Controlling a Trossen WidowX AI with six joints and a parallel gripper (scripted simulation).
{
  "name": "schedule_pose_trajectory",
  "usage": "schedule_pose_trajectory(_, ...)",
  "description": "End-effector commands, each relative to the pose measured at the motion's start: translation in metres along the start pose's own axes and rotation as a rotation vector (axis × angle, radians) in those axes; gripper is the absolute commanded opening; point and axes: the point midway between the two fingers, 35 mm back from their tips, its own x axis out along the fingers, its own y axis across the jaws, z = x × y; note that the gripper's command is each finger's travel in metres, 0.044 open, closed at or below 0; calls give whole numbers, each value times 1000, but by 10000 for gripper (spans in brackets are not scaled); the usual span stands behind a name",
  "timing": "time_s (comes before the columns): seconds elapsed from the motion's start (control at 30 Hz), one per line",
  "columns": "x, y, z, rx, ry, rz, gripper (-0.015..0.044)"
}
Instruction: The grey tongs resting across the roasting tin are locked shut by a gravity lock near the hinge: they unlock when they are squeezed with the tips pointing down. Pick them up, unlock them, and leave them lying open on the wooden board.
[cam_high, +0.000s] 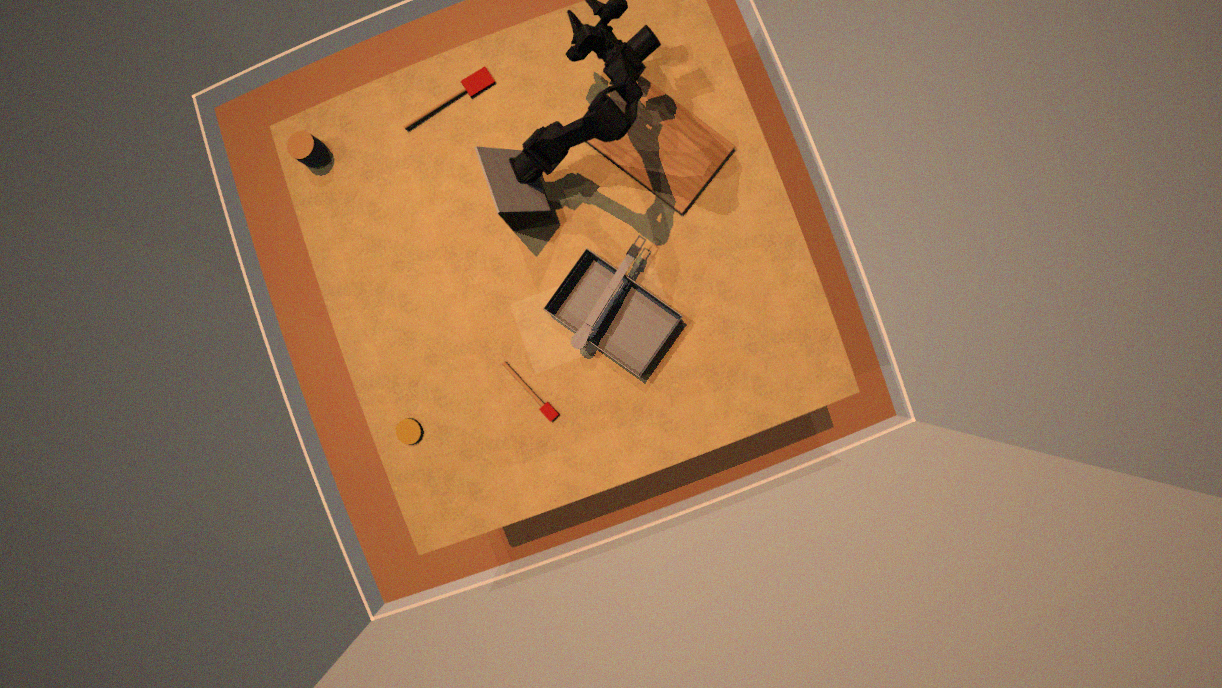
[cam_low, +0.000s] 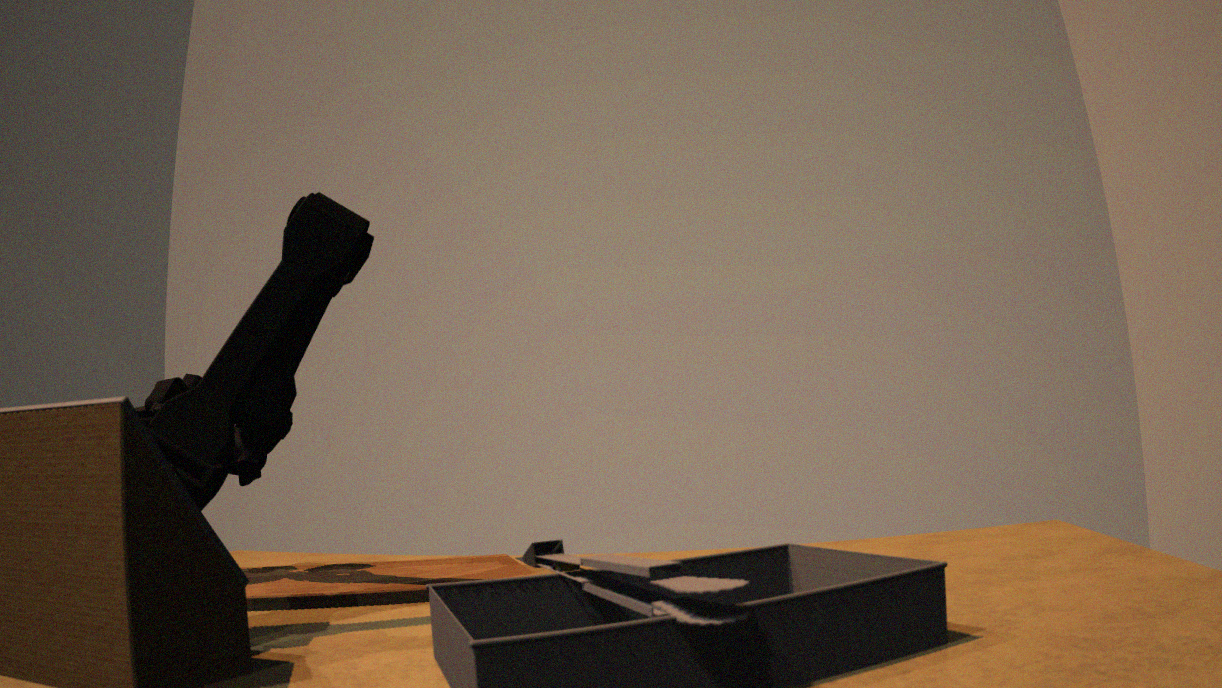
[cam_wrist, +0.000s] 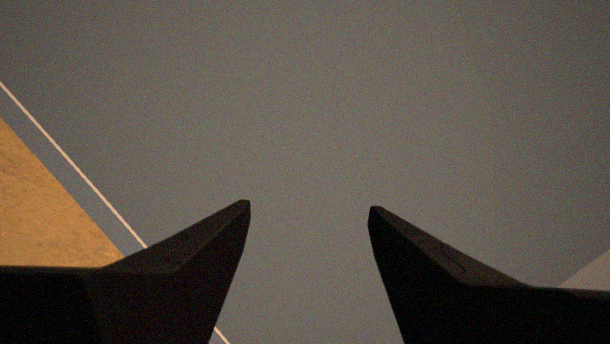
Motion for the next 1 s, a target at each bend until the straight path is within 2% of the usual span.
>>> schedule_pose_trajectory(0.0,-19,-6,-32,92,141,5,260)
schedule_pose_trajectory(0.27,-83,-17,-96,265,485,-36,260)
schedule_pose_trajectory(0.53,-162,-30,-138,412,808,-138,260)
schedule_pose_trajectory(0.77,-242,-44,-155,528,1081,-276,260)
schedule_pose_trajectory(0.97,-319,-56,-151,623,1318,-443,260)
